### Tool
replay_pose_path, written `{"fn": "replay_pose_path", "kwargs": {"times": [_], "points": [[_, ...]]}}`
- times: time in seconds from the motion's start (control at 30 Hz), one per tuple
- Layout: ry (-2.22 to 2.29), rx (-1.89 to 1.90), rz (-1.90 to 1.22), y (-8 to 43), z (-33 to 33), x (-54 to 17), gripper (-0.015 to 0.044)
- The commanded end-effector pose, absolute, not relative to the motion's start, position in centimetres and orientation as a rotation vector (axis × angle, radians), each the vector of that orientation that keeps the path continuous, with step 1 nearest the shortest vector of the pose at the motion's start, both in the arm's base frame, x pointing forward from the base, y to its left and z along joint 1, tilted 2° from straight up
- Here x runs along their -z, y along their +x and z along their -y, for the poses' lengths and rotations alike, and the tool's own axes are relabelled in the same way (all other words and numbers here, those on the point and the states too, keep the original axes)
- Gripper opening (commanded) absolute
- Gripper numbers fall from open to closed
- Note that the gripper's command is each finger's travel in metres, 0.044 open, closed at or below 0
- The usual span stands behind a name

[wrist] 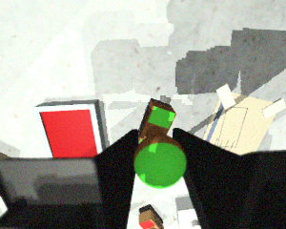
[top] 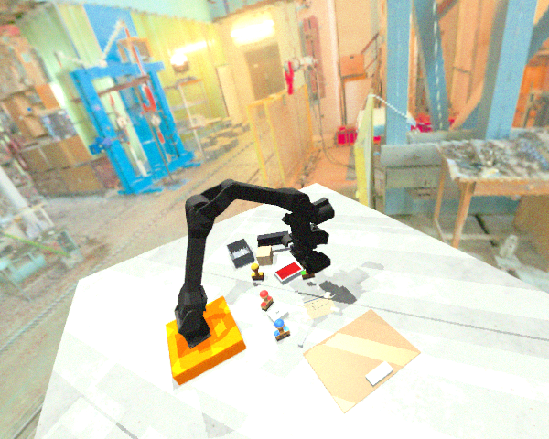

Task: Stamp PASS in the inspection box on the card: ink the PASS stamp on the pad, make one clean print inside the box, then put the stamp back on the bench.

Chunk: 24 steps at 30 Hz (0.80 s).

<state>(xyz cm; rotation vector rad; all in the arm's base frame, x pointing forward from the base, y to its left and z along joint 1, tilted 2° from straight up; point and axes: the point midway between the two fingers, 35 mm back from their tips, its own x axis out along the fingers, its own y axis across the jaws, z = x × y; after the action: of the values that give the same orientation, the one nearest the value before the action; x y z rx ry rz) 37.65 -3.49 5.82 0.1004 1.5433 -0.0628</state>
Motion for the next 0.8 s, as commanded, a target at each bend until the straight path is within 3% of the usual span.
{"fn": "replay_pose_path", "kwargs": {"times": [0.0, 0.77], "points": [[0.098, 0.066, -1.539, 37.8, 3.5, -6.2, 0.0], [0.097, 0.067, -1.54, 37.7, 3.5, -7.3, 0.0]]}}
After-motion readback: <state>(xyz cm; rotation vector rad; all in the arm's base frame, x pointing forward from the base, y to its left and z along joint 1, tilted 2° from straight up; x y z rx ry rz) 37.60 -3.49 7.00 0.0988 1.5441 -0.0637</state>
